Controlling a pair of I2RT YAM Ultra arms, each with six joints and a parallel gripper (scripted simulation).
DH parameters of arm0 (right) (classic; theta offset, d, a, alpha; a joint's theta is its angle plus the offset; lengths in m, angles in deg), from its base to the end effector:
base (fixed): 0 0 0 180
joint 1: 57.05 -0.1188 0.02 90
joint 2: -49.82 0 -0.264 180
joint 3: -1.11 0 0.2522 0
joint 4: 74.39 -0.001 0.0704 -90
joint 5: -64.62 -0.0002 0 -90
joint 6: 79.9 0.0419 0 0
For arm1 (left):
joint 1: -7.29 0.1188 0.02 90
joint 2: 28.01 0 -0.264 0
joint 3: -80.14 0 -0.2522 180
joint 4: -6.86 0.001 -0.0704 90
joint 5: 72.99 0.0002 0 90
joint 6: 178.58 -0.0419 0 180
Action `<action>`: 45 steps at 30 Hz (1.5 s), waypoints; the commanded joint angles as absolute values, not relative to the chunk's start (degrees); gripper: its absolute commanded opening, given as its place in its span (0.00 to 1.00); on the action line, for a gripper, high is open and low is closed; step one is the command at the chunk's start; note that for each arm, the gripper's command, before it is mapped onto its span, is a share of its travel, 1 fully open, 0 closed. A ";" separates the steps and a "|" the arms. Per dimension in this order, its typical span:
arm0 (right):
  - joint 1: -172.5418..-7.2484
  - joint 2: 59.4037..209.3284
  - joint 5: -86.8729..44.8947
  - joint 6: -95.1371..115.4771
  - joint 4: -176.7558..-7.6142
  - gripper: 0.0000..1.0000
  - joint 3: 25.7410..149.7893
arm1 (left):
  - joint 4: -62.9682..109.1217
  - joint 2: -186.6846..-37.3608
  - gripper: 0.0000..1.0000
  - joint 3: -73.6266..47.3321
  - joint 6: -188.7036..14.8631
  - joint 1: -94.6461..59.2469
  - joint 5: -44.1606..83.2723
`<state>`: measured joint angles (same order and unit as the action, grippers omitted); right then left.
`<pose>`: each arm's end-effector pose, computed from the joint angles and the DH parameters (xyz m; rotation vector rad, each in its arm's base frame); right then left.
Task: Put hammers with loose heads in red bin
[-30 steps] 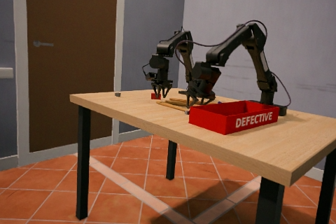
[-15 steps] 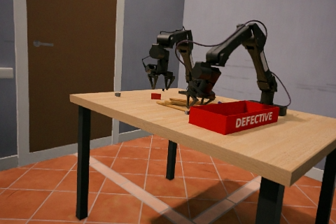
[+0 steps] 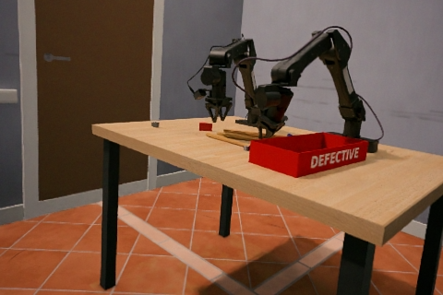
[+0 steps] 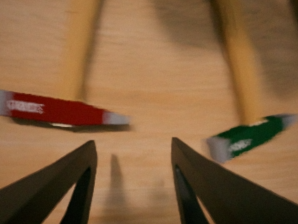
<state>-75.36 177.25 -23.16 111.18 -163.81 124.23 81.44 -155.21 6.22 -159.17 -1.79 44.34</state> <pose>0.4021 0.1358 0.1975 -2.0342 -2.3057 0.0564 0.3960 -0.0818 0.1311 1.8334 2.2527 -0.6807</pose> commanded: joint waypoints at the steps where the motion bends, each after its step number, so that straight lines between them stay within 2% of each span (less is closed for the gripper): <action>1: -76.37 173.72 -22.27 105.45 -164.76 0.55 119.52 | 89.52 -151.74 0.45 4.92 -149.60 -3.57 45.97; 22: -77.99 164.24 -24.49 92.93 -155.76 0.55 102.34 | 98.76 -142.86 0.45 -5.46 -111.07 -10.46 40.28; 45: -78.97 157.84 -25.84 84.76 -145.00 0.55 90.74 | 85.50 -128.84 0.45 -21.54 -51.56 -22.75 29.97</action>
<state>-78.33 159.48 -24.86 86.09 -147.09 92.25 88.54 -132.21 -19.57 -63.55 -20.76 31.75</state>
